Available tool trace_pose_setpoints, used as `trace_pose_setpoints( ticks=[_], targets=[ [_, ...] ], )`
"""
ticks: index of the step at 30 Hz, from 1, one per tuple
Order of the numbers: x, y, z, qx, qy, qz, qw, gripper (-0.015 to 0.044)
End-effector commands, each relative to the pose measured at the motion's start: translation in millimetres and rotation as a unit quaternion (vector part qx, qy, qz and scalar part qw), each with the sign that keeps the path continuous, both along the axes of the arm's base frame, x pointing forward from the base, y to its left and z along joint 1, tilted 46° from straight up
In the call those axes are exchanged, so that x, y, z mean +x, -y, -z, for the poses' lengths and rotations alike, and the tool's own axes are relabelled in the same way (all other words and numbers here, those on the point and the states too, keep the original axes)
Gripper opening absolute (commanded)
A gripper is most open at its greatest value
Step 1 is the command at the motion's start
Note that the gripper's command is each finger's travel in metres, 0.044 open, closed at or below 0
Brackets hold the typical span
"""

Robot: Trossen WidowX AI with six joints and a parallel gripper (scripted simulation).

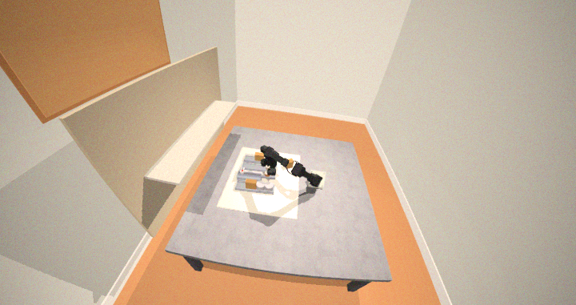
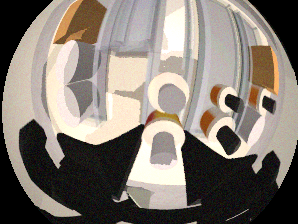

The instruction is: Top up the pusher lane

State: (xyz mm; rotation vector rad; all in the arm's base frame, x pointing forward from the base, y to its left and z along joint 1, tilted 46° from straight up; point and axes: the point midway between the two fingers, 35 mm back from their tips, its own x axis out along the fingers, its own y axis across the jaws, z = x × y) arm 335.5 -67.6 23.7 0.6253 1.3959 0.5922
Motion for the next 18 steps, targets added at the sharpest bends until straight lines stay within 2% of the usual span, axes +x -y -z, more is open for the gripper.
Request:
trace_pose_setpoints(
  ticks=[1, 18],
  targets=[
    [6.2, -0.1, -2.0, 0.003, 0.01, 0.005, 1.0, 0.0],
    [7.7, -1.3, -0.8, 0.003, 0.01, 0.005, 1.0, 0.0]
  ],
)
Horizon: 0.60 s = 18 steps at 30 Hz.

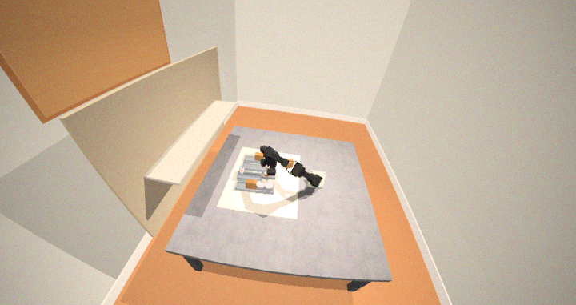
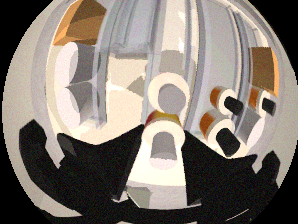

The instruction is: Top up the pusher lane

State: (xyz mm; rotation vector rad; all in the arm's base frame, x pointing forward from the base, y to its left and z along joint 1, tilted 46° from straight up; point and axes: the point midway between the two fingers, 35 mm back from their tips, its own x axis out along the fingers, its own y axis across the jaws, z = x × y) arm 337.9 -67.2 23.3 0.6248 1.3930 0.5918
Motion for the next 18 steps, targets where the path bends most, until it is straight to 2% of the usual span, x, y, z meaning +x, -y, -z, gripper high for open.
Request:
trace_pose_setpoints(
  ticks=[1, 18],
  targets=[
    [5.3, -1.2, -0.9, 0.004, 0.009, 0.004, 1.0, 0.0],
    [5.9, -5.3, 3.2, 0.004, 0.009, 0.004, 1.0, 0.0]
  ],
)
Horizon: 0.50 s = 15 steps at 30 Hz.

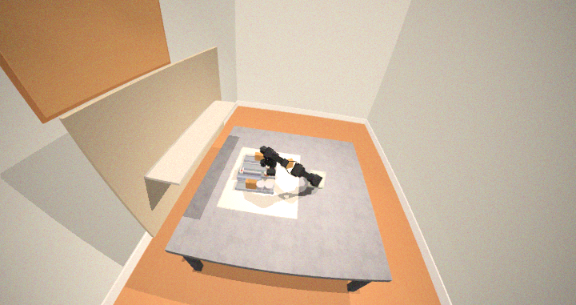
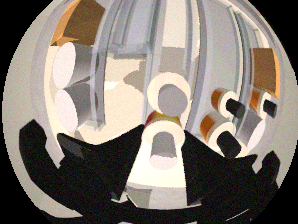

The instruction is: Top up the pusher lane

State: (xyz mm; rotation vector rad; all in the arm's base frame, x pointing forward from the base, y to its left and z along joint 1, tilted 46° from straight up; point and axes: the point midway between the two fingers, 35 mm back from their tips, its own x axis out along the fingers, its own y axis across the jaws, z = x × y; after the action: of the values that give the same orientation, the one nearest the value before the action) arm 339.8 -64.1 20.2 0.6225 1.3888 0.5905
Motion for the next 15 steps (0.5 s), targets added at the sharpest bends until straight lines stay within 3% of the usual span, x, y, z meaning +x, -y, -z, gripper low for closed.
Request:
trace_pose_setpoints(
  ticks=[1, 15],
  targets=[
    [4.0, -2.4, 0.2, 0.005, 0.007, 0.003, 1.0, 0.0],
    [3.6, -5.8, 3.5, 0.005, 0.007, 0.003, 1.0, 0.0]
  ],
)
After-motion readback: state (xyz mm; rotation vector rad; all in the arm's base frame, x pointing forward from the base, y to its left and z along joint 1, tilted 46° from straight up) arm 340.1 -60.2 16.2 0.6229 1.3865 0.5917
